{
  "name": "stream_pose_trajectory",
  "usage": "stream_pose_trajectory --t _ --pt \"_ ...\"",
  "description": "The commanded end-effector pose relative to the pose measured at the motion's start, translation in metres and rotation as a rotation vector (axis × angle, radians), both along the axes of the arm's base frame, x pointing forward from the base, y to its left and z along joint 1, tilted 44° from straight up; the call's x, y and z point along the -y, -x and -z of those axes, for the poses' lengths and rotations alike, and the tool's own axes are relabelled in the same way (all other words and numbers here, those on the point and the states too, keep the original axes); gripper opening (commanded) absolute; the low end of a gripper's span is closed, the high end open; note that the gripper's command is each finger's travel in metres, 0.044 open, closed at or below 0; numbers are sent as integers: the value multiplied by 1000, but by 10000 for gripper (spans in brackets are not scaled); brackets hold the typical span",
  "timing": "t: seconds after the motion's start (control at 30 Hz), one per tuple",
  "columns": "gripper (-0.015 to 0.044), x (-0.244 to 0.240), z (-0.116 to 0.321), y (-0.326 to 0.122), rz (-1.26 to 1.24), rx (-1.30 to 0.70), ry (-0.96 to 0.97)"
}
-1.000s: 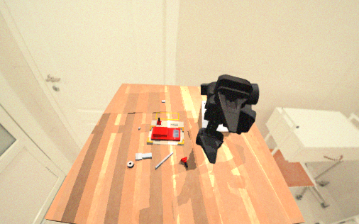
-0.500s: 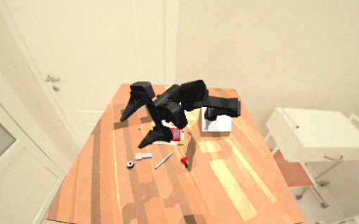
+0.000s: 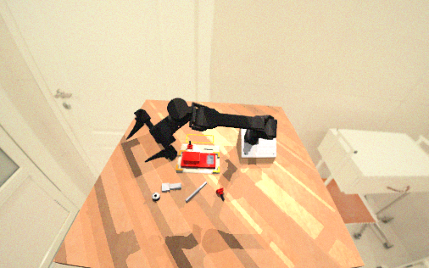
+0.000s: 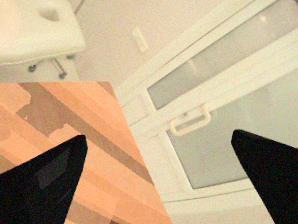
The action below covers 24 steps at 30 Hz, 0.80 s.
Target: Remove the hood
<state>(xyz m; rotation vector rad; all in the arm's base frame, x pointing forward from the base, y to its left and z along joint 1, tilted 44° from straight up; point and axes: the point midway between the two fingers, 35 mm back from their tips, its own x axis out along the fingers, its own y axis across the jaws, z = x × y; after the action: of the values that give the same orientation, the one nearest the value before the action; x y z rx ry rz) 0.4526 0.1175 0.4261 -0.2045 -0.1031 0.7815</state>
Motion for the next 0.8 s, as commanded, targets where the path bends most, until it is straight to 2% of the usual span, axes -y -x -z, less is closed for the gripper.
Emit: stream_pose_trajectory --t 0.0,0.2,0.4,0.77 --pt "440 5 60 -15 15 -212 1" --pt "440 12 144 -20 29 -516 2" --pt "440 18 225 -6 44 -832 0" --pt "440 26 348 70 68 -1480 -18"
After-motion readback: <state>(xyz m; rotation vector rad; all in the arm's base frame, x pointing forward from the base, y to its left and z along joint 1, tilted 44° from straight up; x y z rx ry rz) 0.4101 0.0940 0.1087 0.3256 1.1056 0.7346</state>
